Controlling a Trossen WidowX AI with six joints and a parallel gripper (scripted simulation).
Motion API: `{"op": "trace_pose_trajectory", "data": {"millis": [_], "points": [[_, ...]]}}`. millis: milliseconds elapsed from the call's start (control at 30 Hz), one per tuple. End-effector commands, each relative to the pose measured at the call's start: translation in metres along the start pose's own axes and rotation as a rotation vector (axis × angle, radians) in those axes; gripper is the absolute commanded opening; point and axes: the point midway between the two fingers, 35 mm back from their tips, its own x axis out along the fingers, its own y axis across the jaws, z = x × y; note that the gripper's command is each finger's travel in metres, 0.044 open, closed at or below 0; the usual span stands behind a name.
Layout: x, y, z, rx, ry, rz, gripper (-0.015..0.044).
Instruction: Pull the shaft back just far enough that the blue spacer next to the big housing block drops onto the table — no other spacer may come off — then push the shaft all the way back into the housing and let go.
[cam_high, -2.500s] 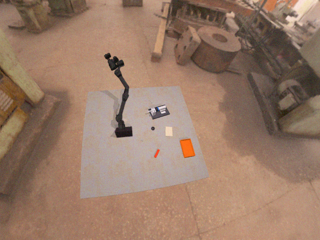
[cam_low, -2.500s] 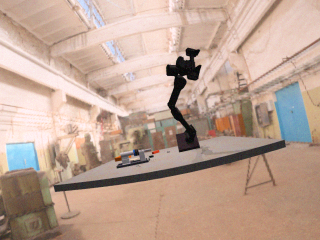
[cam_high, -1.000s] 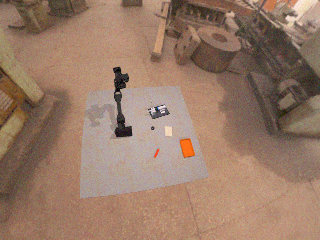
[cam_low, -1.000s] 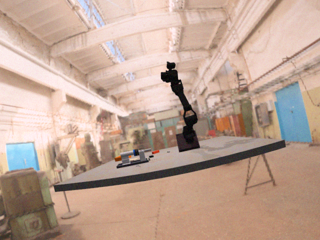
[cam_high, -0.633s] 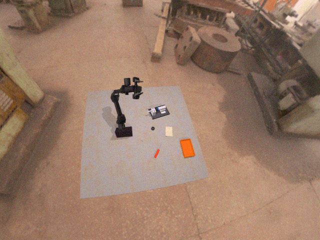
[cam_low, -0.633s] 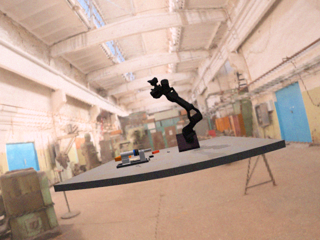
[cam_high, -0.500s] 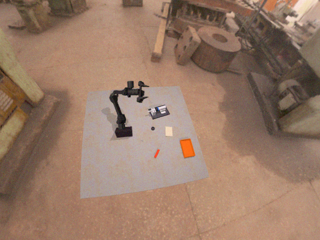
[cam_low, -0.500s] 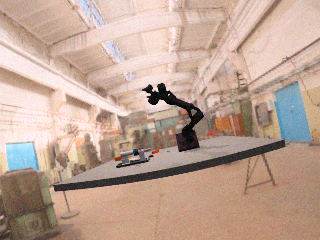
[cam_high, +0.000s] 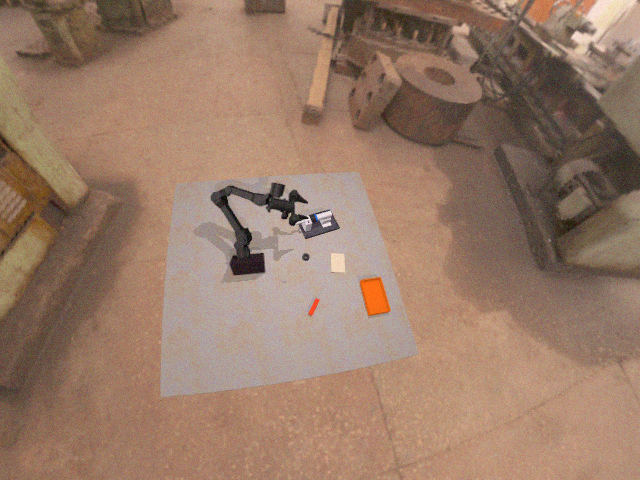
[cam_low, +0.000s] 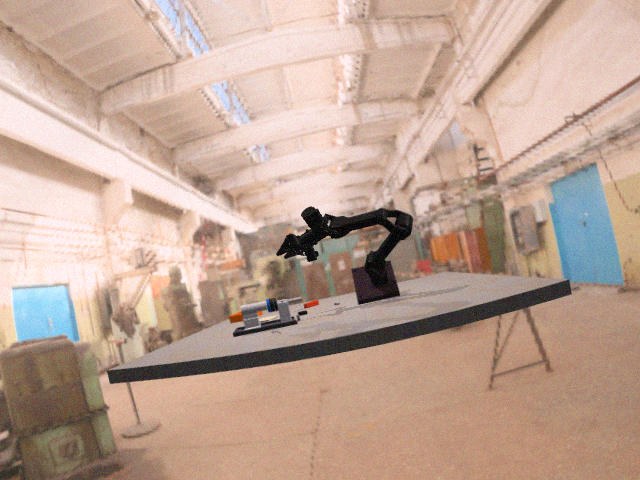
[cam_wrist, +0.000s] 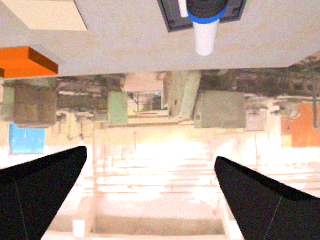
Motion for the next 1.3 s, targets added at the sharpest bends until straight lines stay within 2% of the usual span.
{"op": "trace_pose_trajectory", "data": {"millis": [0,167,233,1267], "points": [[0.01,-0.004,0.059,-0.116,-0.183,-0.079,0.044],[0.008,-0.004,0.138,-0.262,-0.423,-0.209,0.044],[0.007,-0.004,0.148,-0.28,-0.453,-0.228,0.044],[0.0,-0.008,0.151,-0.28,-0.453,-0.228,0.044]]}}
